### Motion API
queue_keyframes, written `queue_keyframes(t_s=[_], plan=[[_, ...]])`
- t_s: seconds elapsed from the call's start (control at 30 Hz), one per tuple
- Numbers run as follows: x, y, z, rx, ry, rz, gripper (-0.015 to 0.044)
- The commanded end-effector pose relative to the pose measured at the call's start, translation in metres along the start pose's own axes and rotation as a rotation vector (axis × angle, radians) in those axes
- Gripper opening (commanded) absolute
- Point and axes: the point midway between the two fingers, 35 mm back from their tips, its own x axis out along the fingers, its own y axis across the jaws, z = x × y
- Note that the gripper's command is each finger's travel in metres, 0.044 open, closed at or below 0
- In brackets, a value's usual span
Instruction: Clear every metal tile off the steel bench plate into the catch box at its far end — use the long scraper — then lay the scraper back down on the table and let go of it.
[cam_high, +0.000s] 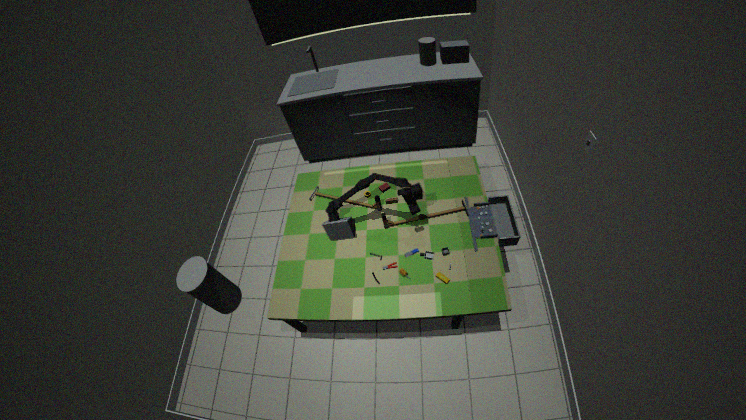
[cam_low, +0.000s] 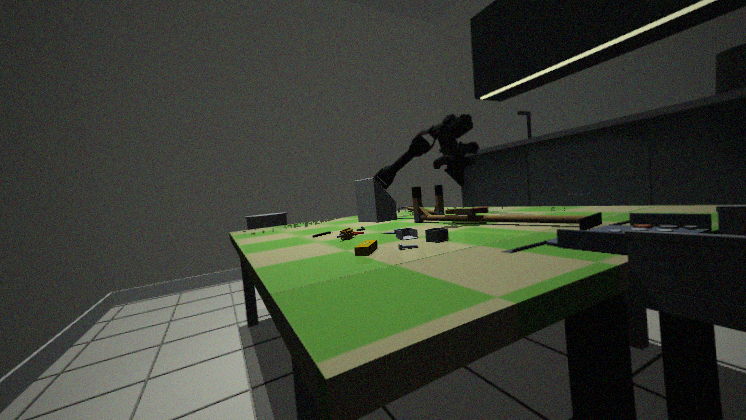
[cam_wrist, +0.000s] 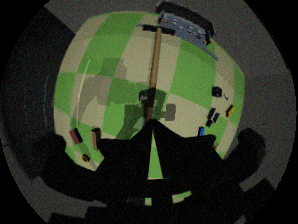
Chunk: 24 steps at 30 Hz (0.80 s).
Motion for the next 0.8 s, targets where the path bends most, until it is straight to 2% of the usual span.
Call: queue_keyframes(t_s=[0.0,0.5,0.77], plan=[[-0.002,0.000,0.000,0.002,-0.006,-0.001,0.0053],[-0.062,-0.010,0.005,0.053,-0.139,-0.024,0.0440],[-0.093,-0.013,0.003,0.078,-0.210,-0.036,0.0440]])
